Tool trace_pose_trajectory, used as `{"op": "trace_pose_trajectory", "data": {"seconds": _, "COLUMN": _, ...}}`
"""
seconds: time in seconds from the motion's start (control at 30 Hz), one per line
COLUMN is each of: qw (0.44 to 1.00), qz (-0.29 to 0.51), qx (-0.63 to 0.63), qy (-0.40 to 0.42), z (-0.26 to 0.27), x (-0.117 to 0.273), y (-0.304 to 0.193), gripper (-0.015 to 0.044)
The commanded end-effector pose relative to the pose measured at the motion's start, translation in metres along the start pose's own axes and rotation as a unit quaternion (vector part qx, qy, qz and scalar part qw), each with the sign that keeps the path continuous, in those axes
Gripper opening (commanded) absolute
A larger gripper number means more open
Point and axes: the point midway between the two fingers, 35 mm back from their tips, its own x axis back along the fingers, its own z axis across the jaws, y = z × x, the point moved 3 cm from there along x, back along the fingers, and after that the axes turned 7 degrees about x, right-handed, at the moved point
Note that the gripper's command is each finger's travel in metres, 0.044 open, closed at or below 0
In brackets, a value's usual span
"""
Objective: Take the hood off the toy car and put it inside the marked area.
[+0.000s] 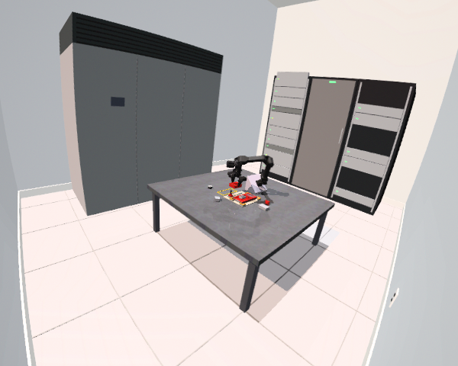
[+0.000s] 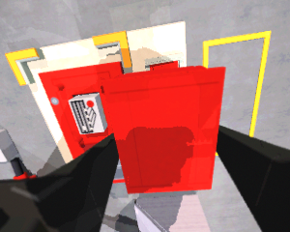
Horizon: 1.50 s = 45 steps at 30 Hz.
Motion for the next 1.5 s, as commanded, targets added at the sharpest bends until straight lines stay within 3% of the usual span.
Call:
{"op": "trace_pose_trajectory", "data": {"seconds": 0.0, "qw": 1.0, "qz": 0.003, "qx": 0.002, "qy": -0.001, "z": -0.024, "x": -0.001, "y": -0.005, "gripper": 0.0}}
{"op": "trace_pose_trajectory", "data": {"seconds": 0.57, "qw": 1.0, "qz": 0.005, "qx": 0.017, "qy": 0.004, "z": -0.111, "x": -0.002, "y": -0.038, "gripper": 0.0}}
{"op": "trace_pose_trajectory", "data": {"seconds": 1.47, "qw": 1.0, "qz": 0.005, "qx": 0.017, "qy": 0.004, "z": -0.113, "x": -0.019, "y": -0.038, "gripper": 0.0}}
